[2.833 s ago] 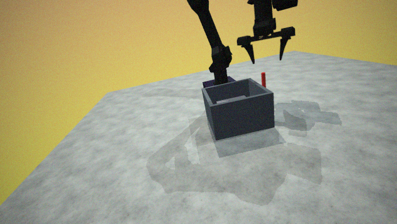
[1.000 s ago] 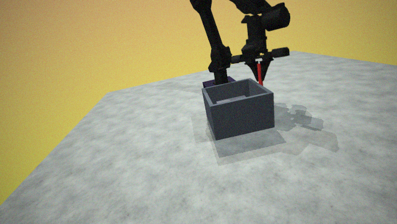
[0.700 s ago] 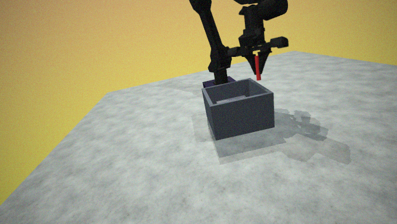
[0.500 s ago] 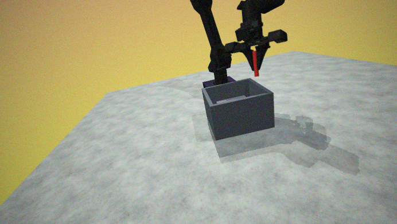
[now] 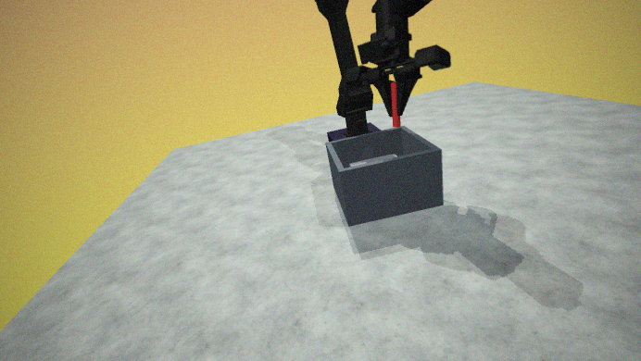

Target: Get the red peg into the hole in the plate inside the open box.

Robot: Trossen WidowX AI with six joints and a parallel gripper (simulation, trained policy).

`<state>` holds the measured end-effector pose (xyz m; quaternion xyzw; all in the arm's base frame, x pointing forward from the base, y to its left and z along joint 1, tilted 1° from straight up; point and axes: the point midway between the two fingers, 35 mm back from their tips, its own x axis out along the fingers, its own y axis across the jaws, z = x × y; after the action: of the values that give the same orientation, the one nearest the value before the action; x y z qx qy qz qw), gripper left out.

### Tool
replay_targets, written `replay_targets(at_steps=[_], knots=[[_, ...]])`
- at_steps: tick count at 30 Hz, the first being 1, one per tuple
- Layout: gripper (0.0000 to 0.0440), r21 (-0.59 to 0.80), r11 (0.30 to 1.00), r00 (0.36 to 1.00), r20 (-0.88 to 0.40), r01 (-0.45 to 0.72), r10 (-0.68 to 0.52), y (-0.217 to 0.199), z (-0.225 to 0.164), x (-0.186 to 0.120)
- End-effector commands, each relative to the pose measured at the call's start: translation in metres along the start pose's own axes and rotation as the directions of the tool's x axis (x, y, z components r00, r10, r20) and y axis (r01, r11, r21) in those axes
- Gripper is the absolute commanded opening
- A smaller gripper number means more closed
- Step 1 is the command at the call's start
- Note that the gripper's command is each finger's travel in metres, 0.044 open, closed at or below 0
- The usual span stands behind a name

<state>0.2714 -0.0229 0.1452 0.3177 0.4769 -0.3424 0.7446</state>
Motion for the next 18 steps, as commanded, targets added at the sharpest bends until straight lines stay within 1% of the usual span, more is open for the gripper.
replay_targets(at_steps=[1,10,18], knots=[[0.0,0.022,1.0,1.0,0.009,0.002,-0.002,-0.001,0.015,0.007],[0.0001,0.068,0.998,1.0,0.015,0.005,-0.006,-0.005,0.04,0.025],[0.0006,0.093,0.996,1.0,-0.007,0.011,-0.01,-0.008,0.051,0.041]])
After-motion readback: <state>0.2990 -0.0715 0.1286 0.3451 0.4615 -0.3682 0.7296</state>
